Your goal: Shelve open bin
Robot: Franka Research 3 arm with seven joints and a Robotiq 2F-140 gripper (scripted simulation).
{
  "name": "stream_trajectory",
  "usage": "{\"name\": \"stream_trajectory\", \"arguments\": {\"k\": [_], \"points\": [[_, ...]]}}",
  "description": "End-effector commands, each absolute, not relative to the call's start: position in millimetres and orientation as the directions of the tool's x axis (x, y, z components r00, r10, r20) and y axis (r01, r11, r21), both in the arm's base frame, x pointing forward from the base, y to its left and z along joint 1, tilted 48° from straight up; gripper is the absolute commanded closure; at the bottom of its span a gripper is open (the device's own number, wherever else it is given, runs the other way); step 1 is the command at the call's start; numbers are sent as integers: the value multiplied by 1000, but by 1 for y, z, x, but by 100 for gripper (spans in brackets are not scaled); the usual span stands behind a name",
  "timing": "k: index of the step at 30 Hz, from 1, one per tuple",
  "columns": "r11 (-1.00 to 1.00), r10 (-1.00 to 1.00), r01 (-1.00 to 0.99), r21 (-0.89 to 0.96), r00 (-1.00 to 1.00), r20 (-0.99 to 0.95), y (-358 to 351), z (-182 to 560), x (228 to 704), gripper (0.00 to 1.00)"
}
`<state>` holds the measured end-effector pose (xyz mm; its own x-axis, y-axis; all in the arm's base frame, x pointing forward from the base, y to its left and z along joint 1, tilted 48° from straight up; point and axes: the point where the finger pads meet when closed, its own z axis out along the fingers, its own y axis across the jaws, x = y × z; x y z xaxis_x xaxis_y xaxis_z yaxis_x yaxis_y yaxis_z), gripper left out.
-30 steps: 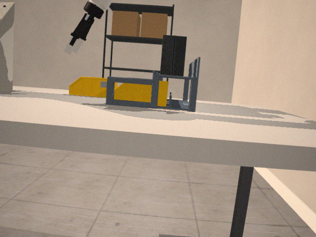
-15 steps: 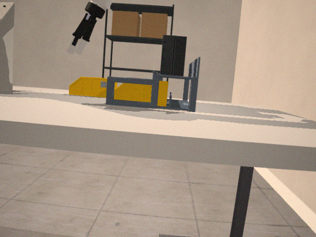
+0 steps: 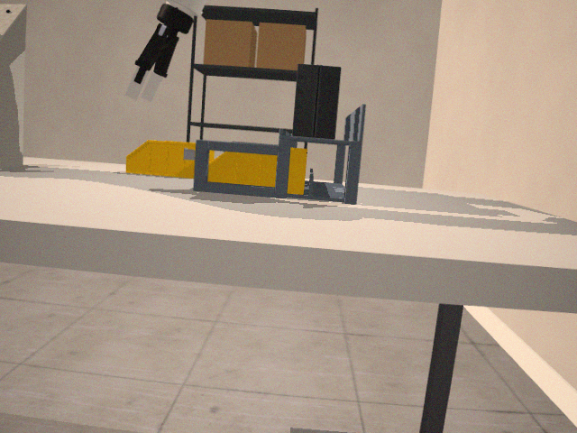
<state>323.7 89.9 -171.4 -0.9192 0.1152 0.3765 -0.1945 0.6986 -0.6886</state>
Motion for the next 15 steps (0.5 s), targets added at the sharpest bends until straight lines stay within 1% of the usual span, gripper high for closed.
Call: {"name": "stream_trajectory", "arguments": {"k": [1,12,13,15], "points": [[691,115,-158,-705,-939,324,94,-176,334,0],[691,115,-158,-705,-939,324,94,-176,334,0],[685,106,-140,-715,-952,287,97,-179,341,0],[685,106,-140,-715,-952,287,97,-179,341,0]]}}
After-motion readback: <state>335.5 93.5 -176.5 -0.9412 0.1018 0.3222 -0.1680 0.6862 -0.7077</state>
